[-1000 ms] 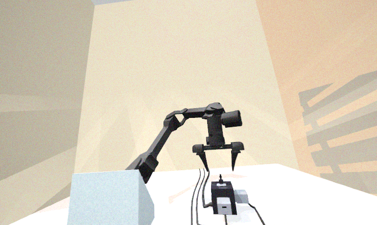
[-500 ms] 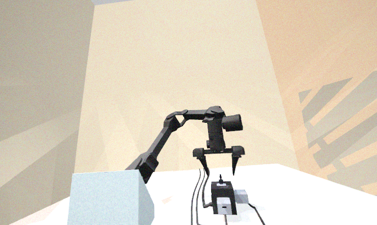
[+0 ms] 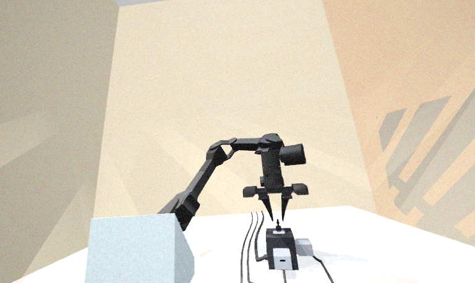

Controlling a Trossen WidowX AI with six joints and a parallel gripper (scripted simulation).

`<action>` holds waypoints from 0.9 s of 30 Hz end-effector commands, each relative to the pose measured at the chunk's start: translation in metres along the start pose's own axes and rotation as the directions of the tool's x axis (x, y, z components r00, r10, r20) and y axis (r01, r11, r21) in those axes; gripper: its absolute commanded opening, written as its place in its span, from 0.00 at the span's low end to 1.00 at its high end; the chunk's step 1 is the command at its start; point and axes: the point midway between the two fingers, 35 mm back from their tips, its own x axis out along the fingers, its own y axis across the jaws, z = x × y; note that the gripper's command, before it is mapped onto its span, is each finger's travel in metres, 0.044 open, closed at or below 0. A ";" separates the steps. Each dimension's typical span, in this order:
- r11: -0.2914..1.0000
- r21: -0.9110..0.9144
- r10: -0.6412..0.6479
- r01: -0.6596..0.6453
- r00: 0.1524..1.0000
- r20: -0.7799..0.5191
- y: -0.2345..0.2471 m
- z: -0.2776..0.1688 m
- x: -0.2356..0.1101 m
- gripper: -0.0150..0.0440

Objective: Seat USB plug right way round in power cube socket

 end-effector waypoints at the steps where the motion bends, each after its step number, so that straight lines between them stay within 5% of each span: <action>1: 1.000 -0.001 0.000 0.000 1.000 0.000 0.000 0.000 0.000 0.29; 27: 1.000 0.000 0.001 -0.001 1.000 0.000 0.000 0.000 -0.004 0.25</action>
